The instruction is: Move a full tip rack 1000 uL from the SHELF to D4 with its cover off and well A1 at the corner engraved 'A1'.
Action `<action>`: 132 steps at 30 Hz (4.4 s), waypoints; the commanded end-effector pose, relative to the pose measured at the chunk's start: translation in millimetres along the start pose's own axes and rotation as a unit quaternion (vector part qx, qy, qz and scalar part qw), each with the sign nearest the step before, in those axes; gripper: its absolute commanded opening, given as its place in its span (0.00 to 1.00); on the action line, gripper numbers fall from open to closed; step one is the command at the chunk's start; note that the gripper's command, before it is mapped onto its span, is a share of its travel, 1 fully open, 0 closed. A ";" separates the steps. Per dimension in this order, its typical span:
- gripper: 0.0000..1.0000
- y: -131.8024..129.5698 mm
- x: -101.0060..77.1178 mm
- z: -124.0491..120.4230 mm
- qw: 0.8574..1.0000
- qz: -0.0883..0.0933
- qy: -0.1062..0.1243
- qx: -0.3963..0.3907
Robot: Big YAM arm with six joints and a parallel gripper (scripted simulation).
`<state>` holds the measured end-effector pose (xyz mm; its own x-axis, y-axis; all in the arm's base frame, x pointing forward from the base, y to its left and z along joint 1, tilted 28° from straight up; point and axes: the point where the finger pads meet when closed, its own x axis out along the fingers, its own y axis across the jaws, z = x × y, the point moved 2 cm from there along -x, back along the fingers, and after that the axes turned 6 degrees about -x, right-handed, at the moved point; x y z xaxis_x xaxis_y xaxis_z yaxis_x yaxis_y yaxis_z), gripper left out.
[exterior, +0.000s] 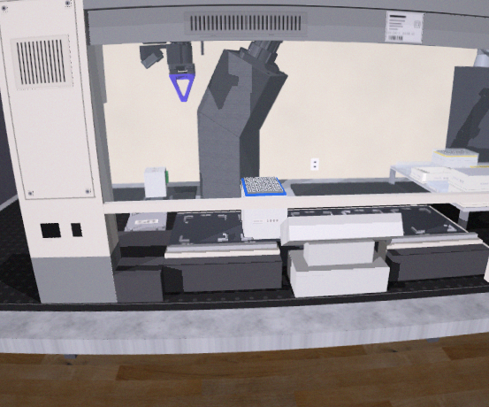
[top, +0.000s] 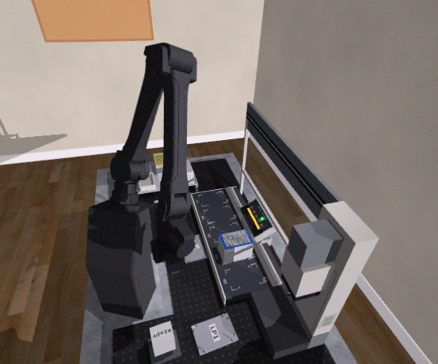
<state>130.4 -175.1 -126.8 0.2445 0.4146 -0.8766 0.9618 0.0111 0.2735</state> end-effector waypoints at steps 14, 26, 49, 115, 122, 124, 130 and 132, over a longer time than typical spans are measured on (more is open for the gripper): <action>0.00 -69.0 -3.6 -0.8 1.000 0.004 -0.018 -0.018; 0.00 -64.3 12.4 -3.2 1.000 0.002 -0.010 -0.018; 0.00 -64.1 44.1 -2.4 1.000 0.002 -0.010 -0.018; 0.00 -63.7 144.8 -1.6 1.000 0.003 -0.010 -0.019; 0.00 -63.7 153.2 -1.8 1.000 0.003 -0.010 -0.019; 0.00 -64.1 156.3 -3.9 1.000 0.003 -0.008 -0.018; 0.00 -63.7 166.5 -2.1 1.000 0.003 -0.010 -0.019; 0.00 -63.7 169.9 -2.1 1.000 0.003 -0.009 -0.019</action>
<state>105.5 -100.2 -288.2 0.2492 0.4139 -0.8755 0.9561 0.0389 0.2906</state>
